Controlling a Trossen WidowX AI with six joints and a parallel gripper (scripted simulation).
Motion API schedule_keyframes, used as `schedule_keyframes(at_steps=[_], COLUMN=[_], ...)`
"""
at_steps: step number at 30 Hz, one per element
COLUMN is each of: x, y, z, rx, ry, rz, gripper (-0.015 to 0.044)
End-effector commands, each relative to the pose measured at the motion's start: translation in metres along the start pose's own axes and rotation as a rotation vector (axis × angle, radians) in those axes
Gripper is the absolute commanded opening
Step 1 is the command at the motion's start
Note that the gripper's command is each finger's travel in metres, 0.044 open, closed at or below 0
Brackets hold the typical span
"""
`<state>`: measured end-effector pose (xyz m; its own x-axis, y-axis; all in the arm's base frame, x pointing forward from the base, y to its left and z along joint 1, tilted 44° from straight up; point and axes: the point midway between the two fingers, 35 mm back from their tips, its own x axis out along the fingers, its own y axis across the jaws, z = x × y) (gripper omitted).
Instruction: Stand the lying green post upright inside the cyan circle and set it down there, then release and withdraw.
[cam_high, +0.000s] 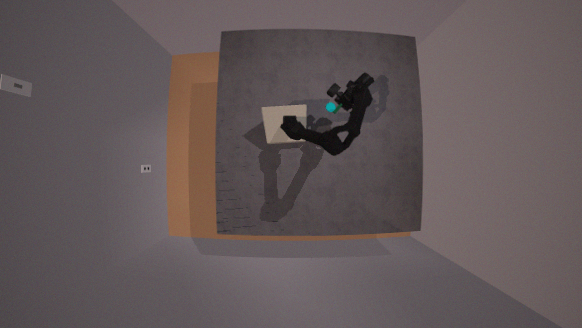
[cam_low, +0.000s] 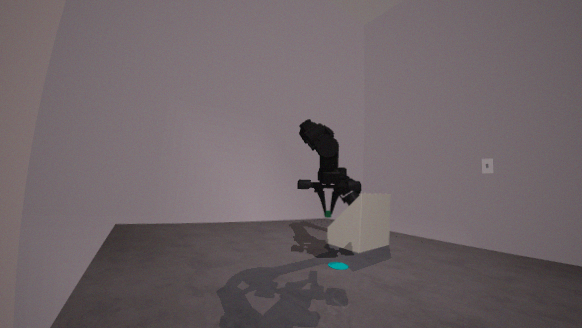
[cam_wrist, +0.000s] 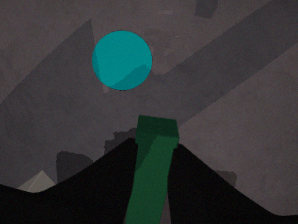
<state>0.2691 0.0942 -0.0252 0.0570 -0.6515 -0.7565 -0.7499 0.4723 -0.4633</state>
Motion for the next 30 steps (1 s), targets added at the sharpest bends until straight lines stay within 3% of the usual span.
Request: schedule_keyframes(at_steps=[1,10,30], x=[0.000,0.003,0.014], y=[0.014,0.038,0.042], z=[0.005,0.013,0.012], rx=[-0.111,-0.300,-0.297], ry=[0.008,0.025,-0.020], rz=[-0.005,-0.020,0.070], gripper=[0.0023,0.0023,0.0023])
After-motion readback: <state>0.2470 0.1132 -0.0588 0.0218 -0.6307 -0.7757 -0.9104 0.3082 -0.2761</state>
